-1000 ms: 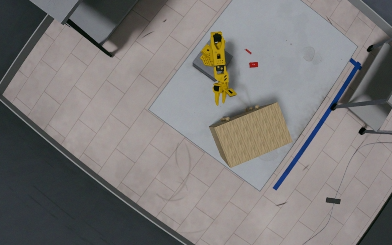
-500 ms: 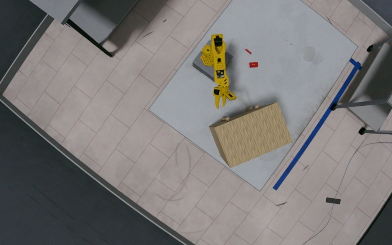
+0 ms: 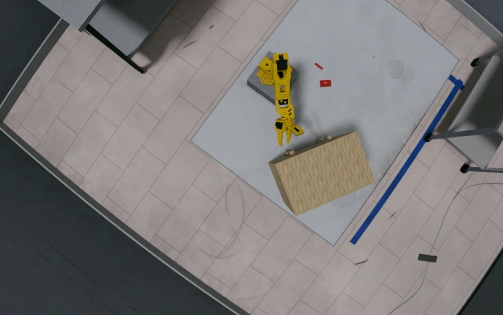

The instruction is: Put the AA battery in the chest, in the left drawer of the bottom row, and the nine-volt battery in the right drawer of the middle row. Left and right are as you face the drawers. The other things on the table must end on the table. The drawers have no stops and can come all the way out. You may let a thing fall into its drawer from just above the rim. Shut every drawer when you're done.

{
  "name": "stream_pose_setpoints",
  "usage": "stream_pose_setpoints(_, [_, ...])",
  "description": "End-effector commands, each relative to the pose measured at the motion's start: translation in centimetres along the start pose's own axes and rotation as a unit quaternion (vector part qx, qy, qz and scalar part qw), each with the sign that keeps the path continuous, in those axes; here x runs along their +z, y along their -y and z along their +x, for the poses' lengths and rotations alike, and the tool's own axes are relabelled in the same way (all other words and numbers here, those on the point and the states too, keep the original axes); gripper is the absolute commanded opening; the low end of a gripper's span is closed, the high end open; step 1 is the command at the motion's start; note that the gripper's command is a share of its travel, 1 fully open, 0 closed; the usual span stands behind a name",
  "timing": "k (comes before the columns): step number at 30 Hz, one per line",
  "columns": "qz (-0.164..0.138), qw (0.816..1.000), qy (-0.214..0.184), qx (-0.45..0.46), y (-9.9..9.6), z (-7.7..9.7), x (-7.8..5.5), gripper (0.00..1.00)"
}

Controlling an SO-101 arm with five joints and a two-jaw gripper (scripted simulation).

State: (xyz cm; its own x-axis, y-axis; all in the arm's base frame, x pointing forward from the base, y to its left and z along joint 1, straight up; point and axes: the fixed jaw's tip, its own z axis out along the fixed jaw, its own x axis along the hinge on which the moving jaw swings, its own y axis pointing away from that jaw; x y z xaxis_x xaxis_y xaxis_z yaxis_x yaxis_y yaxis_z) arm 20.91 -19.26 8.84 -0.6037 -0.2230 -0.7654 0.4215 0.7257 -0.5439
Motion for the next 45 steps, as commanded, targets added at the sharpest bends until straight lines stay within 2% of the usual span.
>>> stream_pose_setpoints(1, [0.0, 1.0, 0.006, -0.007, -0.07, -0.26, 0.17, 0.21])
stream_pose_setpoints(44, [-0.003, 1.0, 0.008, -0.008, -0.25, -0.38, 0.36, 0.21])
stream_pose_setpoints(45, [-0.004, 1.0, 0.008, -0.008, -0.3, -0.41, 0.66, 0.21])
